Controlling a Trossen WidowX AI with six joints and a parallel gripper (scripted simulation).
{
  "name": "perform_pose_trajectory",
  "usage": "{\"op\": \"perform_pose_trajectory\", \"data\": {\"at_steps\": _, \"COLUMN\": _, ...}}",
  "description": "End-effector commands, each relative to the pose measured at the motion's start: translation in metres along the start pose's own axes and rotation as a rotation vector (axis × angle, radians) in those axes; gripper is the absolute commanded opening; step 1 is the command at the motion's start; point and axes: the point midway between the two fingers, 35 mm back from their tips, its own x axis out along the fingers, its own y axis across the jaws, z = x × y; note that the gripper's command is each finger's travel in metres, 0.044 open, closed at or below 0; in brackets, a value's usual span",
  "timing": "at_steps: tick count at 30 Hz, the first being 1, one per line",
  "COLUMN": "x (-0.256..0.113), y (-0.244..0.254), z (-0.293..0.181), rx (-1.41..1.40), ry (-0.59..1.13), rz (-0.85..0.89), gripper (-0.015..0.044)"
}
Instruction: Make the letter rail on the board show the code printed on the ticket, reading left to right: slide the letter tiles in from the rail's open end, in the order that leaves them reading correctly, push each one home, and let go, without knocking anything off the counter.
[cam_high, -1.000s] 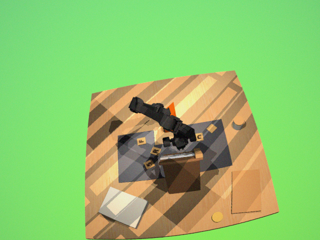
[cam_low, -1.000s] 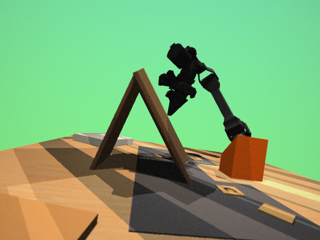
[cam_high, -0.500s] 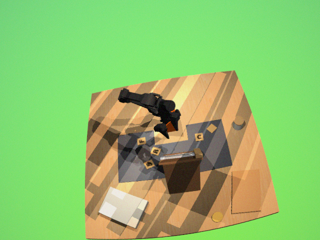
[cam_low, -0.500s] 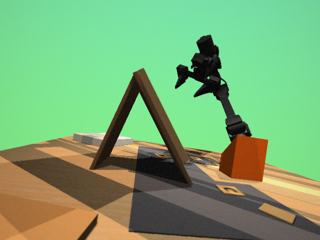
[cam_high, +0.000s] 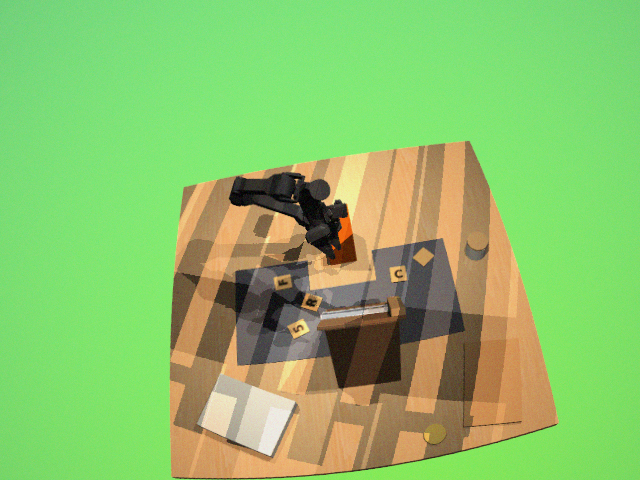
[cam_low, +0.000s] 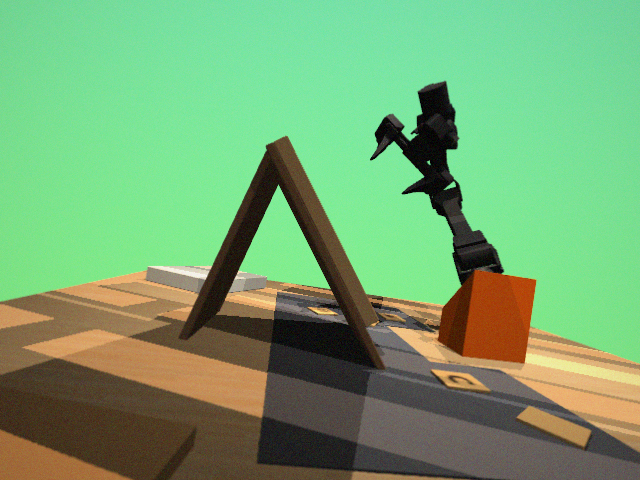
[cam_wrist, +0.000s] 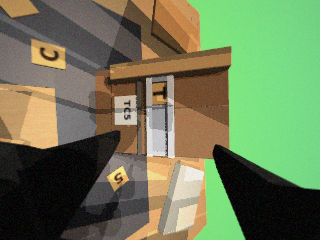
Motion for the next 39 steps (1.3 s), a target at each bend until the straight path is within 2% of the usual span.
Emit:
{"op": "perform_pose_trajectory", "data": {"at_steps": 1, "x": 0.0, "y": 0.002, "z": -0.001, "rx": -0.013, "ry": 0.002, "rz": -0.002, "gripper": 0.044}}
{"op": "perform_pose_trajectory", "data": {"at_steps": 6, "x": 0.0, "y": 0.002, "z": -0.001, "rx": -0.013, "ry": 0.002, "rz": -0.002, "gripper": 0.044}}
{"op": "perform_pose_trajectory", "data": {"at_steps": 10, "x": 0.022, "y": 0.013, "z": 0.021, "rx": -0.183, "ry": 0.013, "rz": 0.072, "gripper": 0.034}}
{"op": "perform_pose_trajectory", "data": {"at_steps": 16, "x": 0.076, "y": 0.054, "z": 0.065, "rx": -0.586, "ry": 0.006, "rz": 0.27, "gripper": 0.034}}
{"op": "perform_pose_trajectory", "data": {"at_steps": 26, "x": 0.158, "y": 0.161, "z": 0.095, "rx": -1.191, "ry": -0.11, "rz": 0.637, "gripper": 0.034}}
{"op": "perform_pose_trajectory", "data": {"at_steps": 32, "x": 0.187, "y": 0.232, "z": 0.103, "rx": -1.469, "ry": -0.258, "rz": 0.828, "gripper": 0.034}}
{"op": "perform_pose_trajectory", "data": {"at_steps": 39, "x": 0.185, "y": 0.247, "z": 0.105, "rx": -1.497, "ry": -0.276, "rz": 0.848, "gripper": 0.034}}
